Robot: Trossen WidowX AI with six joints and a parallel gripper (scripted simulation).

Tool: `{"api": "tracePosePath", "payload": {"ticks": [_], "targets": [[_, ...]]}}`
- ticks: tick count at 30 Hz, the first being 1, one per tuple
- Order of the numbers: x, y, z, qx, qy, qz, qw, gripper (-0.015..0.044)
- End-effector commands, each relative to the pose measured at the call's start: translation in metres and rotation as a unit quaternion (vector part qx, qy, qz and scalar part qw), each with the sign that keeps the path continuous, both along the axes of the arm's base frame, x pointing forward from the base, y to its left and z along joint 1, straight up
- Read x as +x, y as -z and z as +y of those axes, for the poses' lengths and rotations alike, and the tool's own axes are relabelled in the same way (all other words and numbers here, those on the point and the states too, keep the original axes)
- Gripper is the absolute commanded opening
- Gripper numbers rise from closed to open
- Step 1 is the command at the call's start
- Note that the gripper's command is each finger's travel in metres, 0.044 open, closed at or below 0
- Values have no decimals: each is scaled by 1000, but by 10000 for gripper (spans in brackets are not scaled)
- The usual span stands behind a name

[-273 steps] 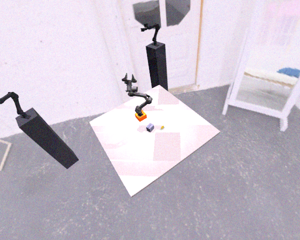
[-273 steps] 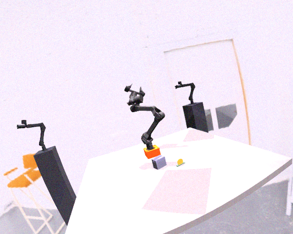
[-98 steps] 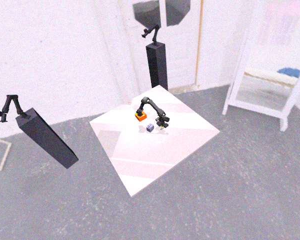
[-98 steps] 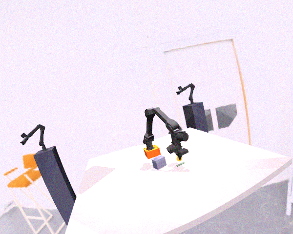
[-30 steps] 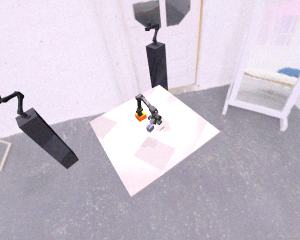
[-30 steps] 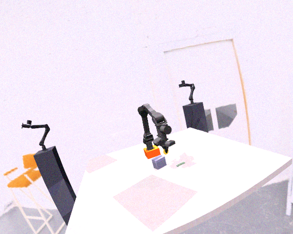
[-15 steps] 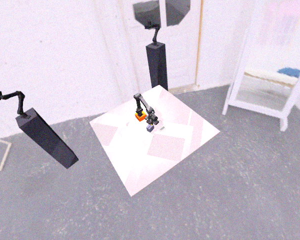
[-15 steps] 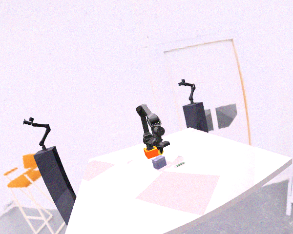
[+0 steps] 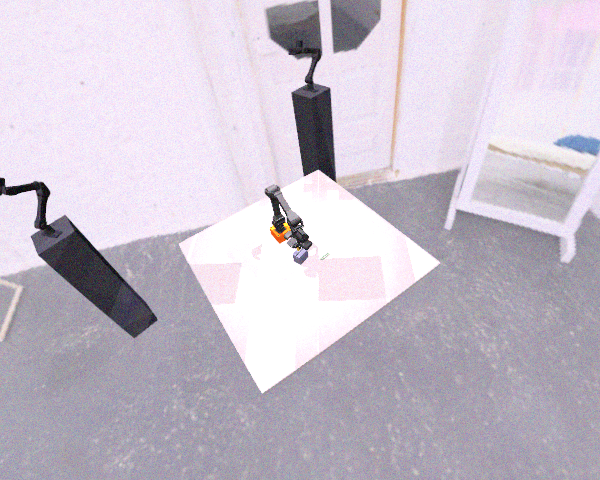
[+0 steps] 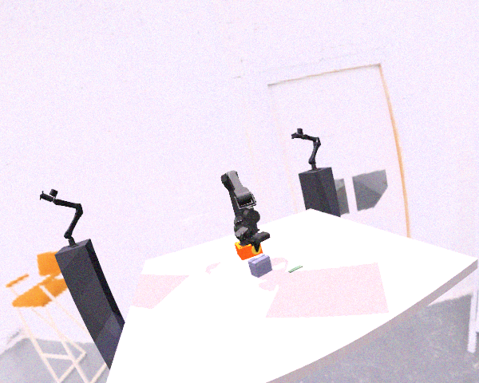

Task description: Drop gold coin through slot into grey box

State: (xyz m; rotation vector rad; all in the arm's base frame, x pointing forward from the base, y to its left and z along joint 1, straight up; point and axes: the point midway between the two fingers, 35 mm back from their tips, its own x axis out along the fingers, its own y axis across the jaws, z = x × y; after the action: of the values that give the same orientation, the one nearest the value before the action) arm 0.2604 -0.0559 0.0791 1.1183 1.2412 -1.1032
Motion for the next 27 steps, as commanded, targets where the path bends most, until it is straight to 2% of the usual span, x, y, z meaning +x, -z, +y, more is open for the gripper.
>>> {"api": "tracePosePath", "payload": {"ticks": [1,27], "targets": [[-1,1,0,1,-1,0,1000,0],[-3,3,-1,0,-6,0,1000,0]]}}
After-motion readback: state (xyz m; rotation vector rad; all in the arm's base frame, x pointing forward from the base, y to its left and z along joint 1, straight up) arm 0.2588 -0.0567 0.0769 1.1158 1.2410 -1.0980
